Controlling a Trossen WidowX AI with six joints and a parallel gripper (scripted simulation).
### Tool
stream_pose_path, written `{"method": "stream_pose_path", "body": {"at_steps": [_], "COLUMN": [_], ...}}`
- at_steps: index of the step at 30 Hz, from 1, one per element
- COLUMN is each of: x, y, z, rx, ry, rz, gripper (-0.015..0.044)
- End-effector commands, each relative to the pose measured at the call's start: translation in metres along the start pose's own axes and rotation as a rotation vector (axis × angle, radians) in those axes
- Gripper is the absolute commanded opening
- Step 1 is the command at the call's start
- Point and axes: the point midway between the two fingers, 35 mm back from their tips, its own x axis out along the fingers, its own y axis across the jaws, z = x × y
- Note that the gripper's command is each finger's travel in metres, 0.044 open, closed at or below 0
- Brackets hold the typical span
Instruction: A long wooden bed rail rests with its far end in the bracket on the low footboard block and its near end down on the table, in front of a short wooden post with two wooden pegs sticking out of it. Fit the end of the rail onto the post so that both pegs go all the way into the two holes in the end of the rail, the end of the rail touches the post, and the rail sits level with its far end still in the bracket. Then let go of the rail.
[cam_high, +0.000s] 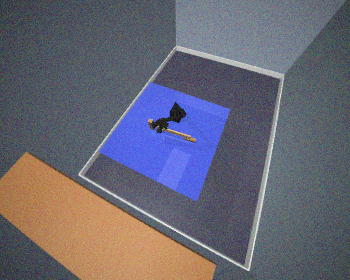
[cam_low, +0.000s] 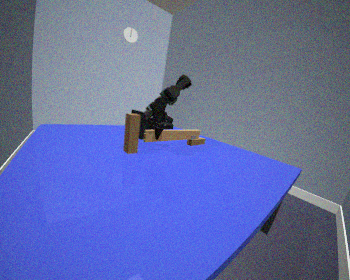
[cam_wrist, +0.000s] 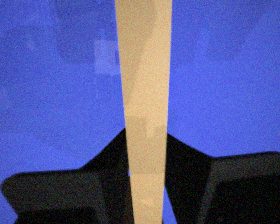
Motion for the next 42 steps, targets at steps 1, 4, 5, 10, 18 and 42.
{"method": "stream_pose_path", "body": {"at_steps": [1, 4, 5, 10, 18, 42], "x": [-0.0014, 0.0001, 0.0005, 0.0012, -0.0017, -0.0002], "y": [-0.003, -0.0024, -0.0021, -0.0009, 0.0007, 0.0015], "z": [-0.0001, -0.0001, -0.0001, -0.0001, -0.0001, -0.0008], "rx": [0.0, 0.0, 0.0, 0.0, 0.0, 0.0], "ry": [0.004, 0.004, 0.004, 0.004, 0.004, 0.004], "rz": [-0.014, -0.014, -0.014, -0.014, -0.014, -0.014], "gripper": [0.0, 0.0, 0.0, 0.0, 0.0, 0.0]}}
